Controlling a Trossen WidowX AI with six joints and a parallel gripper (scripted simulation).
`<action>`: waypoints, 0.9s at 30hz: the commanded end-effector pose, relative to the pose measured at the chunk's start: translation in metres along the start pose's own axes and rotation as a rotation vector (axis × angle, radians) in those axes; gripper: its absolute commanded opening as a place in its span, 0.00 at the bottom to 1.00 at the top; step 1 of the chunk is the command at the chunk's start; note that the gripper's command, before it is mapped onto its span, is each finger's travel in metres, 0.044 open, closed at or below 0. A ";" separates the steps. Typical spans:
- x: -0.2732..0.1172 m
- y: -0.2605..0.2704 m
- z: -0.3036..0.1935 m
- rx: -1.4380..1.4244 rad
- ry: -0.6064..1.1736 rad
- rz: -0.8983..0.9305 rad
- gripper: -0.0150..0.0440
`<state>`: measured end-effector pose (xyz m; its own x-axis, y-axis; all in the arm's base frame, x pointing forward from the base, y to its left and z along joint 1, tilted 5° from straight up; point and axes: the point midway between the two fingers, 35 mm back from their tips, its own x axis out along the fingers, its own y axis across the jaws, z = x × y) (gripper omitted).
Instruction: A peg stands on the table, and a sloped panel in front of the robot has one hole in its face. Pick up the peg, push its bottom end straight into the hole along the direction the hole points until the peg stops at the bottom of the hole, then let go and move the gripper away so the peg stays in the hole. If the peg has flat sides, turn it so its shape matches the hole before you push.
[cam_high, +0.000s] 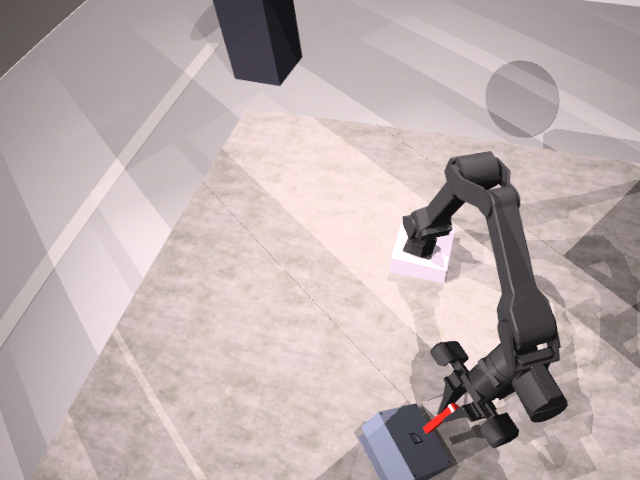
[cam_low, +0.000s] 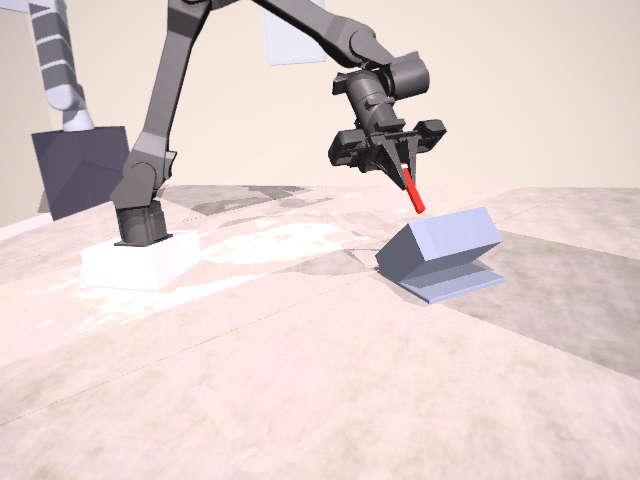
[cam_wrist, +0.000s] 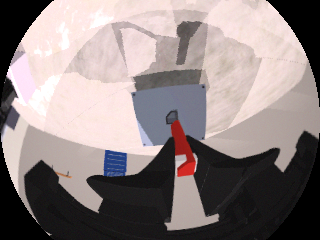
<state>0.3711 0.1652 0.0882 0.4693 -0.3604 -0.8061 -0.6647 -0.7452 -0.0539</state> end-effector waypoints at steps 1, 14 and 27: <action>0.003 0.001 0.001 -0.008 0.003 0.004 0.25; 0.020 0.001 0.001 -0.009 0.005 0.003 0.25; 0.022 0.000 -0.001 -0.003 0.008 -0.001 0.25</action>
<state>0.3814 0.1563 0.0696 0.4730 -0.3649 -0.8019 -0.6619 -0.7479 -0.0501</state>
